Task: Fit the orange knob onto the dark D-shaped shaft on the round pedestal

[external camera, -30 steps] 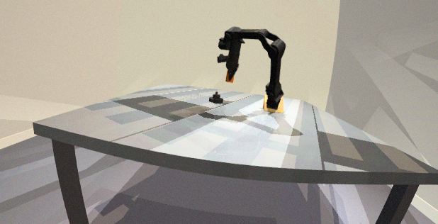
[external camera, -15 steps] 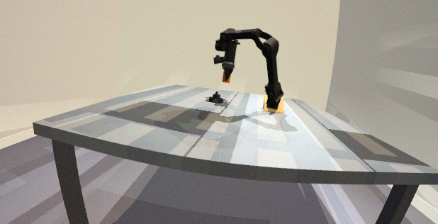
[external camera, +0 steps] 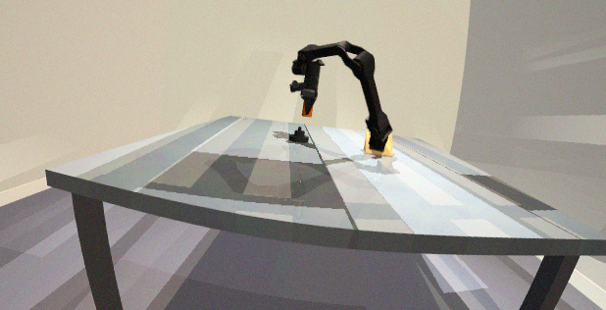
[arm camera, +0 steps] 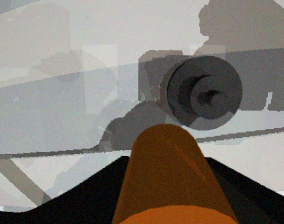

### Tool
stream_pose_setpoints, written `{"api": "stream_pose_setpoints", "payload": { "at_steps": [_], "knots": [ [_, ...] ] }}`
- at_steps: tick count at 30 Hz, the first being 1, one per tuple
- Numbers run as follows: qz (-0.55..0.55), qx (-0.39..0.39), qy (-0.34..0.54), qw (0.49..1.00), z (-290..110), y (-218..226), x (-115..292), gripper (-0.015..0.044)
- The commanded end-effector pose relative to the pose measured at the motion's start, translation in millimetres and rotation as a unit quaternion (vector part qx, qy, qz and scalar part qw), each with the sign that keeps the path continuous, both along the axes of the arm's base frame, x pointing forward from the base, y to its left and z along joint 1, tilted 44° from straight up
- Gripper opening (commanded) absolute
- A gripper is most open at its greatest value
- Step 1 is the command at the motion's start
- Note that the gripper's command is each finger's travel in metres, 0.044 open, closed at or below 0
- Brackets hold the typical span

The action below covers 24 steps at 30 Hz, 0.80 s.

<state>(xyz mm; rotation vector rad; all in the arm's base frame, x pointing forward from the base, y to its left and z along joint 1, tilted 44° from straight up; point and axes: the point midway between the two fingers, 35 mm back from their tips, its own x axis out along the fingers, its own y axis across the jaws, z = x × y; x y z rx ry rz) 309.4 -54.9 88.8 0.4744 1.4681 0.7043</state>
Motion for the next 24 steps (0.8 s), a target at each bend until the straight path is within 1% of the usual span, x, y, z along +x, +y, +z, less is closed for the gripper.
{"api": "stream_pose_setpoints", "payload": {
  "at_steps": [1,16,24],
  "knots": [
    [0.004,-0.002,-0.004,1.000,-9.0,-4.2,7.4,0.0000],
    [0.010,0.001,0.001,1.000,-51.1,-13.4,29.3,0.0000],
    [0.011,0.001,0.001,1.000,-59.1,-7.8,30.0,0.0000]
  ]
}}
